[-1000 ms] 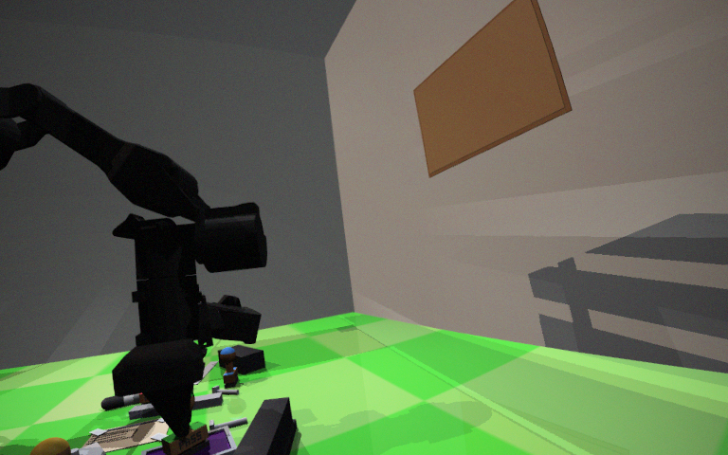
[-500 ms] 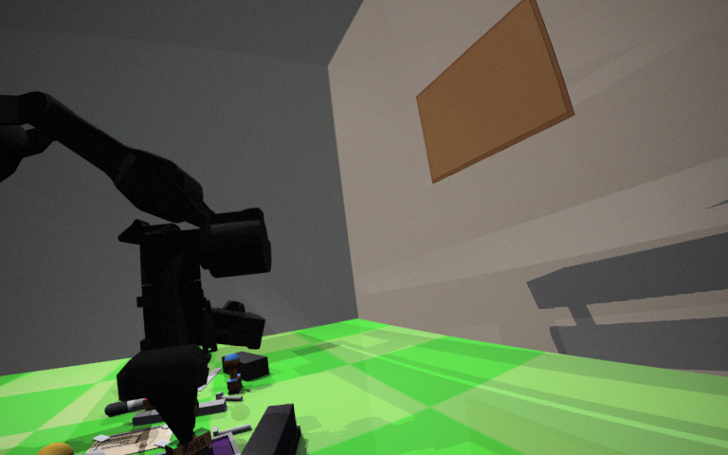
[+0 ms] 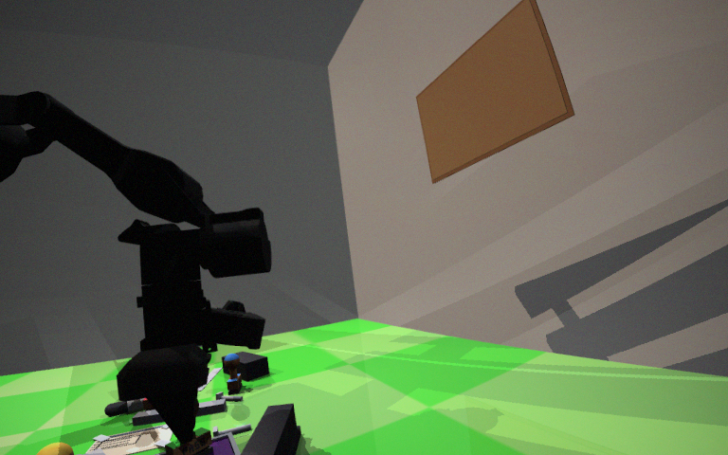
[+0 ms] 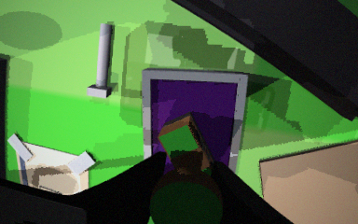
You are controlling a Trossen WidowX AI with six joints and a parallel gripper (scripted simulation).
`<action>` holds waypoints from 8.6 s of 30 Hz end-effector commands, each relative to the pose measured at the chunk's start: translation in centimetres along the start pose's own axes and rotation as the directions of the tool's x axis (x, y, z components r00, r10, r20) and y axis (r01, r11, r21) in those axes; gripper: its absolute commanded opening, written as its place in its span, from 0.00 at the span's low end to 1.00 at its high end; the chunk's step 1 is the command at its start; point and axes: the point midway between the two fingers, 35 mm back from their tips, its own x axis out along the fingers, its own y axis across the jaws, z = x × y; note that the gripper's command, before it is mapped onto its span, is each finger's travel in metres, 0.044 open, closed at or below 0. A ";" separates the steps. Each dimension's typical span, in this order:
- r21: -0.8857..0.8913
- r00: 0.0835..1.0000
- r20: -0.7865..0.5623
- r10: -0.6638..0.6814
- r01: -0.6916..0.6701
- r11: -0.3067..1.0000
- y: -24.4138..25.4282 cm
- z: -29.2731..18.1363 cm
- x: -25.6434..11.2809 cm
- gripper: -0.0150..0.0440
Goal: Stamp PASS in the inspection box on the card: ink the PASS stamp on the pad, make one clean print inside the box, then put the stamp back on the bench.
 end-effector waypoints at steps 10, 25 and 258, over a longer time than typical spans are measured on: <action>0.000 1.000 0.000 0.003 -0.003 1.000 0.0 0.1 0.3 0.25; 0.000 1.000 0.000 0.003 -0.003 1.000 0.0 0.1 0.1 0.25; 0.655 1.000 0.008 0.002 -0.007 0.756 11.7 -10.1 1.6 0.25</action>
